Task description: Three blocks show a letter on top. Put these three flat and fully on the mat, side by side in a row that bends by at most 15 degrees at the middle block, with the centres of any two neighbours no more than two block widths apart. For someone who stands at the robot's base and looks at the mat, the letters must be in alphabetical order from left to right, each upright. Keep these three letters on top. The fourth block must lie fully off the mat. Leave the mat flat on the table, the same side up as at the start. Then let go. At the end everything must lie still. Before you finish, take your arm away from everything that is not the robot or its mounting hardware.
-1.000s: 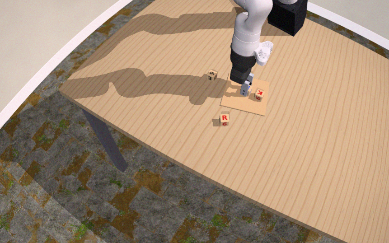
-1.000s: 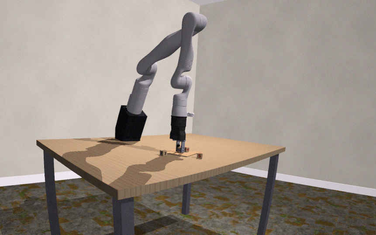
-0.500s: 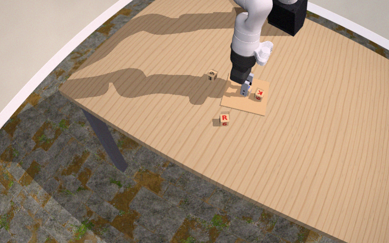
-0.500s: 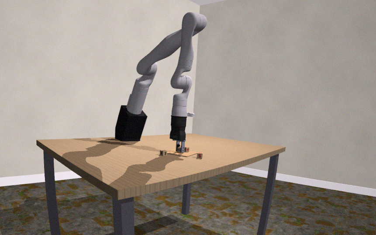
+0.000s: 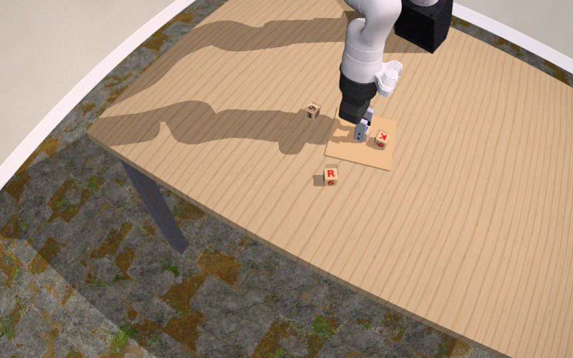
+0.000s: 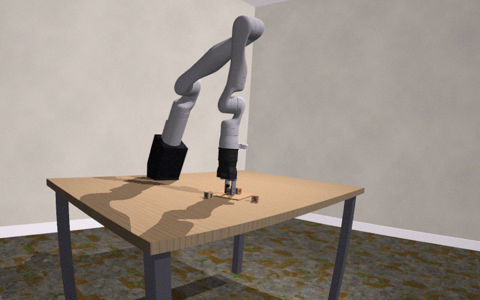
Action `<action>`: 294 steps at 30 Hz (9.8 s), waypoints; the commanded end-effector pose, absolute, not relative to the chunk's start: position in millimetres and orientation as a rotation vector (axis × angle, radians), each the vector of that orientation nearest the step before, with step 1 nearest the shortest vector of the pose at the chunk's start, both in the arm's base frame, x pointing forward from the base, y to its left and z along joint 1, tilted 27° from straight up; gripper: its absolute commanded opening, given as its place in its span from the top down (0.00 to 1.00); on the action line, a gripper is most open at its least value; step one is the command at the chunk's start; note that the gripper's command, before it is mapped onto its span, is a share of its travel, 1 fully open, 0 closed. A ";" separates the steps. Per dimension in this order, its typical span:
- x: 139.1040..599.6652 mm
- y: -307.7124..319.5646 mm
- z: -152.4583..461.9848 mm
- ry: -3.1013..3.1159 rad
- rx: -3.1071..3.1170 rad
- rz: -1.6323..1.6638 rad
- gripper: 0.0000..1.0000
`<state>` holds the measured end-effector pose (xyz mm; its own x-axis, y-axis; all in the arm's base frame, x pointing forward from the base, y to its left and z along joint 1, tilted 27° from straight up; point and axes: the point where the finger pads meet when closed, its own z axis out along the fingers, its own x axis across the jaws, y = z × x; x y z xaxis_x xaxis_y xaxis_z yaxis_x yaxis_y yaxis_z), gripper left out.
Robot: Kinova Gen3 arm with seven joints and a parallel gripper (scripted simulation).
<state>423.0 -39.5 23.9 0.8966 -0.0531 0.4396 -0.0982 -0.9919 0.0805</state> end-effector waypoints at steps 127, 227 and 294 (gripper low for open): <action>455.1 -41.8 133.9 -1.130 2.846 0.874 0.00; 507.5 -48.7 152.6 -3.430 0.820 0.398 0.00; 531.4 -55.3 108.3 -3.431 0.821 0.398 0.00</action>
